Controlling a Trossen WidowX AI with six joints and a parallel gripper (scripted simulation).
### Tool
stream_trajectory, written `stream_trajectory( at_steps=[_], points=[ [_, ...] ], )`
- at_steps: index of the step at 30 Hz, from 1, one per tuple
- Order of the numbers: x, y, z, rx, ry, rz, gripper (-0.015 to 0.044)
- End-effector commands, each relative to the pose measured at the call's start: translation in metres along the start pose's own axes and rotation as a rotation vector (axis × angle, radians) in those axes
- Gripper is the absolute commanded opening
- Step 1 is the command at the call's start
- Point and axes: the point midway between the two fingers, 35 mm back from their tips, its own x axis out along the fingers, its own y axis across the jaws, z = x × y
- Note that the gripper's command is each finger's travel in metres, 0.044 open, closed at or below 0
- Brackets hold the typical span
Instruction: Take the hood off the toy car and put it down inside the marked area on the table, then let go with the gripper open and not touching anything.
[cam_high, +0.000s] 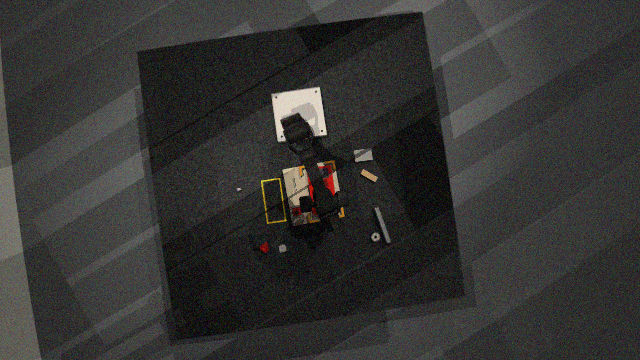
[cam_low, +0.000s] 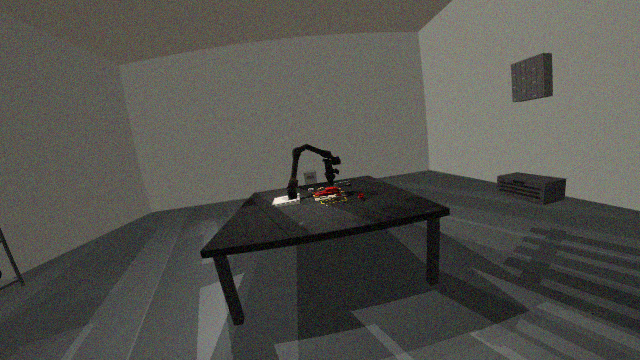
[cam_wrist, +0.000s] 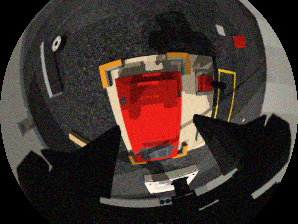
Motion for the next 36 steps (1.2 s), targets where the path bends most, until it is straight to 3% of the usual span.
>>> stream_trajectory(
  at_steps=[1, 36],
  points=[
    [0.005, 0.0, -0.002, 0.006, 0.006, 0.002, 0.044],
    [0.029, 0.001, -0.003, 0.006, 0.006, 0.002, 0.044]
  ],
)
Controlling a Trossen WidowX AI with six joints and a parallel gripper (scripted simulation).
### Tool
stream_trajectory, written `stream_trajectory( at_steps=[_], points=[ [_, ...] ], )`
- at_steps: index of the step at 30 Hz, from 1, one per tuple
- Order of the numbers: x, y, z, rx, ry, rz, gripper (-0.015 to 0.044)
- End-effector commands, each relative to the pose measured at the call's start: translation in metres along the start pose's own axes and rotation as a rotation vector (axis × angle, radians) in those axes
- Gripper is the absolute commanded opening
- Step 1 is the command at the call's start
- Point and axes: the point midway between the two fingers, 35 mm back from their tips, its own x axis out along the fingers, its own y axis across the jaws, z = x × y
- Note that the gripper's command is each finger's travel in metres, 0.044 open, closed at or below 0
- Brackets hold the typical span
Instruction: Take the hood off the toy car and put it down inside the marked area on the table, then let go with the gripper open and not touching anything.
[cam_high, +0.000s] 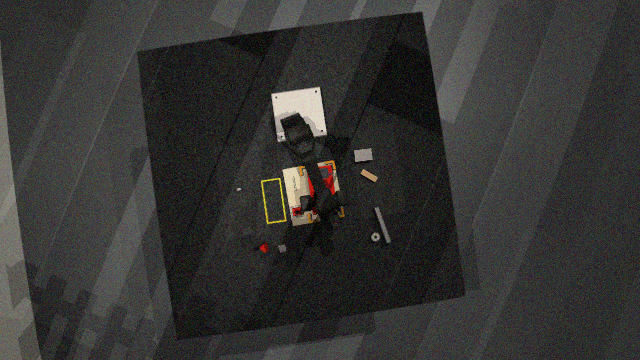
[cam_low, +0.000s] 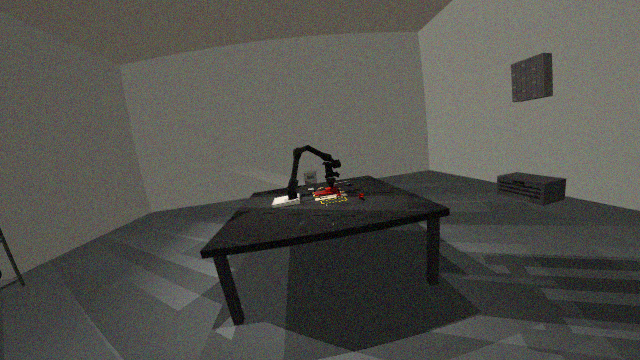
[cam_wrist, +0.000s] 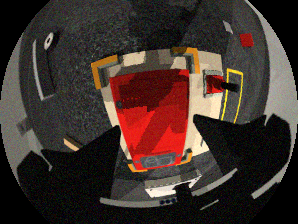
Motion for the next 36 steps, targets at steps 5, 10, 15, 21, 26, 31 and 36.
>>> stream_trajectory(
  at_steps=[5, 10, 15, 21, 26, 31, 36],
  points=[
    [0.005, 0.0, -0.001, 0.006, 0.004, 0.003, 0.044],
    [0.008, 0.0, -0.001, 0.006, 0.004, 0.003, 0.044],
    [0.01, 0.0, -0.001, 0.006, 0.004, 0.003, 0.044],
    [0.013, 0.0, -0.001, 0.006, 0.004, 0.003, 0.044],
    [0.016, 0.0, -0.001, 0.006, 0.004, 0.003, 0.044],
    [0.018, 0.0, -0.001, 0.006, 0.004, 0.003, 0.044],
    [0.015, 0.0, 0.0, 0.0, 0.0, 0.0, 0.0348]
  ],
)
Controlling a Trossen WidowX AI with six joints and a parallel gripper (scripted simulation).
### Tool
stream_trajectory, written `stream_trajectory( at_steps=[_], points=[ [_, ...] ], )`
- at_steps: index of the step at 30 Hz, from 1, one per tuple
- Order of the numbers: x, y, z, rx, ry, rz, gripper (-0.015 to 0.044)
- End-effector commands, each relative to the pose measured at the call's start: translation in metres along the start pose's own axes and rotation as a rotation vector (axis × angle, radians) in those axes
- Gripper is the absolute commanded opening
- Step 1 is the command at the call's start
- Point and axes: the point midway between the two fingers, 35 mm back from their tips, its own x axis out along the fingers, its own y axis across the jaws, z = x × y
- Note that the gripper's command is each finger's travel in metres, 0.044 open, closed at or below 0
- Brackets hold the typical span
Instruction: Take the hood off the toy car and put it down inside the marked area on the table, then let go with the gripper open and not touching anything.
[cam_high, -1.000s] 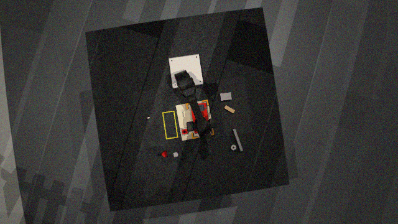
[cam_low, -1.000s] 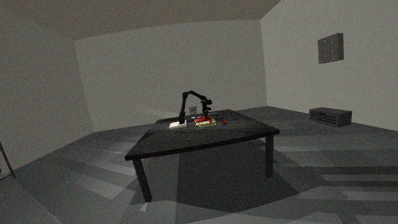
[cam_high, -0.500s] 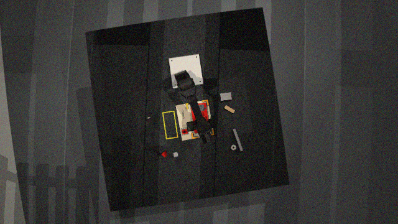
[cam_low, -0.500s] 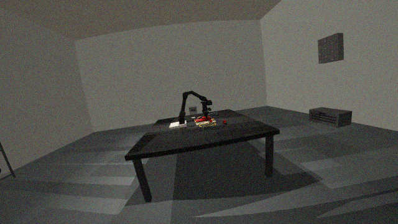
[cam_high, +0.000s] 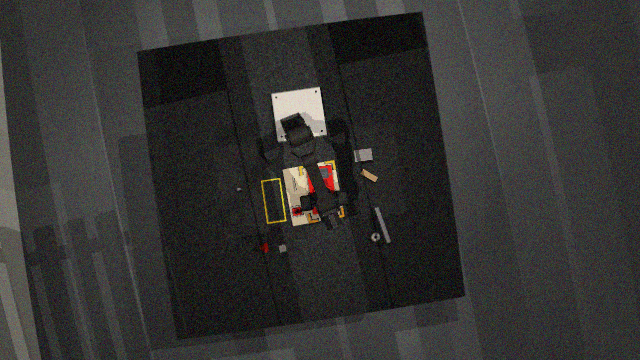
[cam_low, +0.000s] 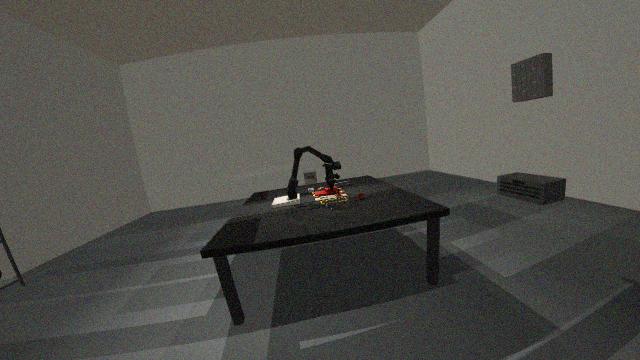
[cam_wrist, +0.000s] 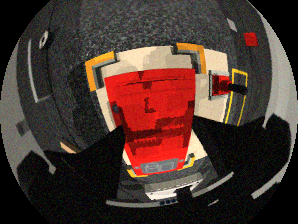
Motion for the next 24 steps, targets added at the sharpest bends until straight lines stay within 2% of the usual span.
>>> stream_trajectory(
  at_steps=[1, 8, 19, 24],
  points=[
    [-0.0002, 0.0, 0.0001, 0.0, 0.0, 0.0, 0.0341],
    [-0.0002, 0.0, 0.0001, 0.0, 0.0, 0.0, 0.0295],
    [-0.0057, 0.0, 0.0004, 0.0, 0.0, 0.0, 0.0006],
    [-0.009, 0.0, 0.0005, 0.0, 0.0, 0.0, 0.0]
  ],
)
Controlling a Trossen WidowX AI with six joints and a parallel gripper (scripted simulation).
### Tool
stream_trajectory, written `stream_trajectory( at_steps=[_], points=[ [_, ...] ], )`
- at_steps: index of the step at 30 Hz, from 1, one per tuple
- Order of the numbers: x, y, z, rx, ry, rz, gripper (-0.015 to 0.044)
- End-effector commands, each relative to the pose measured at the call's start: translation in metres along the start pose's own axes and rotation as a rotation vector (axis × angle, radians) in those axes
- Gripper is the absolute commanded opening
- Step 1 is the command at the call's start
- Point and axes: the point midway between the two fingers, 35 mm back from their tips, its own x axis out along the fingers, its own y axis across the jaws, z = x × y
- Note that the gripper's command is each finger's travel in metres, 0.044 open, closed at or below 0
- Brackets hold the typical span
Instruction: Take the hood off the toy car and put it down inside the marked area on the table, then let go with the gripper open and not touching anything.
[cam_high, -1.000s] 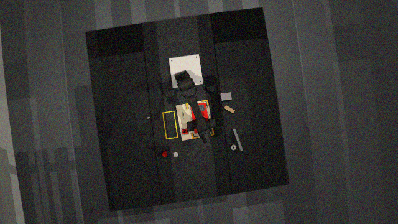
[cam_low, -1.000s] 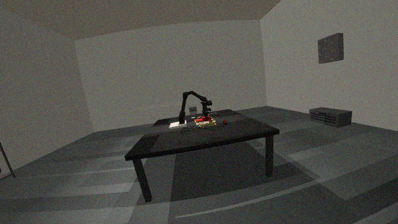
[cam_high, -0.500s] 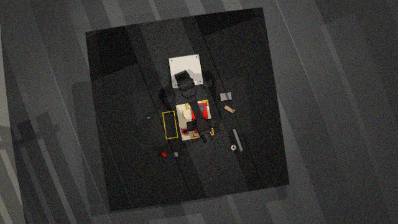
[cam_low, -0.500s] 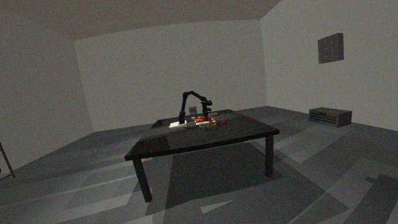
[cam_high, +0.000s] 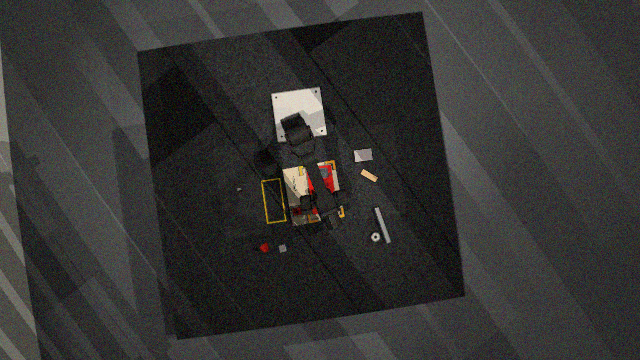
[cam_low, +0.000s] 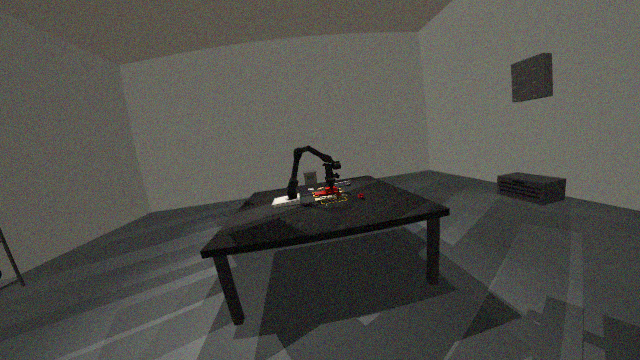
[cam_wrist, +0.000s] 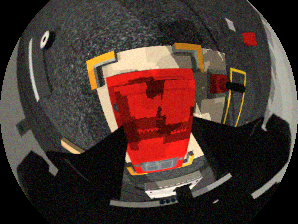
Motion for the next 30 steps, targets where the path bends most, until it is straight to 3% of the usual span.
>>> stream_trajectory(
  at_steps=[1, 30],
  points=[
    [-0.005, 0.0, 0.002, 0.0, -0.005, 0.001, 0.0],
    [-0.024, 0.0, 0.001, 0.0, -0.005, 0.001, 0.0]
  ],
)
